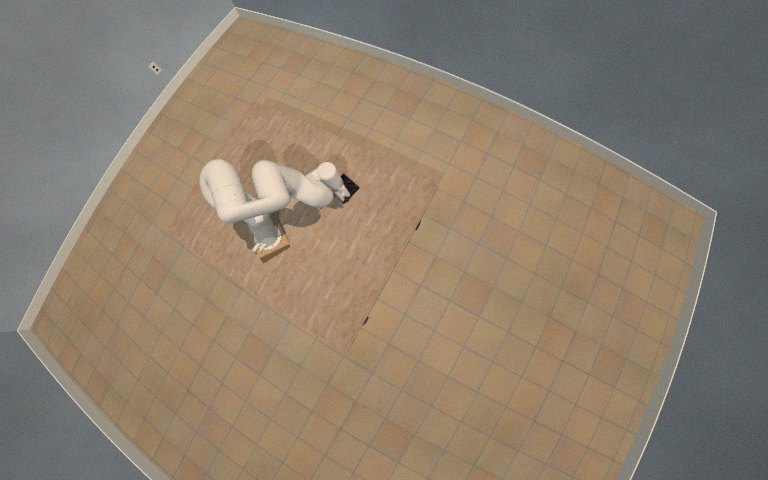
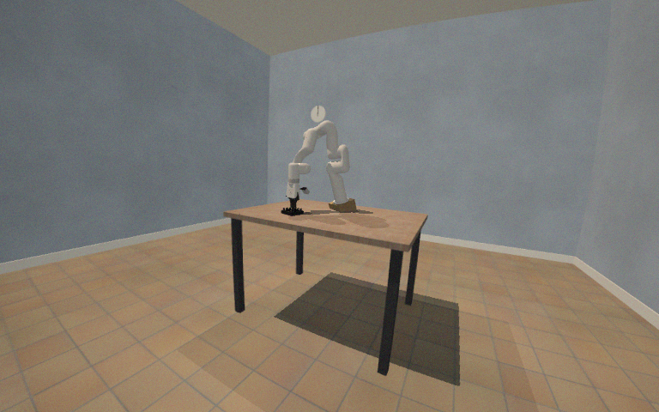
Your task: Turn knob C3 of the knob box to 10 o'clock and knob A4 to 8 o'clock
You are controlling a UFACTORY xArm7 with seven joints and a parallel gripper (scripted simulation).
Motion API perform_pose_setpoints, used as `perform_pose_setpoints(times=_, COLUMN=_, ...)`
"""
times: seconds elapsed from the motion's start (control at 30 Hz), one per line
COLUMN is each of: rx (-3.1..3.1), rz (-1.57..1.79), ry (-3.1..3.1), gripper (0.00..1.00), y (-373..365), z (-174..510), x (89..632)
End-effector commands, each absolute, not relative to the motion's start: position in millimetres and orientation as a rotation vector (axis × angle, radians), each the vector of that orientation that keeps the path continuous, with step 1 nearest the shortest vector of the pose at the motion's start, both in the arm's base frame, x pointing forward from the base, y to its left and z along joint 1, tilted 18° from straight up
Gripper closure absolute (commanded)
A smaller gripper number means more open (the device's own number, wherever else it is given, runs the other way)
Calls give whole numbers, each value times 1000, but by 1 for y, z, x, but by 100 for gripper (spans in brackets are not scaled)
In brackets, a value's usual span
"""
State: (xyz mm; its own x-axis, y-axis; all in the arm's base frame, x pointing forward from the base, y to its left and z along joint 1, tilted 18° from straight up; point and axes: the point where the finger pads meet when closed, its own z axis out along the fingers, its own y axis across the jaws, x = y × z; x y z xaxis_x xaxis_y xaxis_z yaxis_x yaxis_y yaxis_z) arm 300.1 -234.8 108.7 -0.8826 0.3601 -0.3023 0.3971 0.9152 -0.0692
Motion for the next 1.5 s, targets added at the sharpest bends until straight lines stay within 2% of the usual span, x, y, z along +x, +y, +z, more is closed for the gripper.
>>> perform_pose_setpoints(times=0.0, rx=564, rz=-188, ry=2789, gripper=92, y=-235, z=110, x=301)
perform_pose_setpoints(times=1.47, rx=320, rz=-224, ry=2838, gripper=92, y=-235, z=110, x=301)
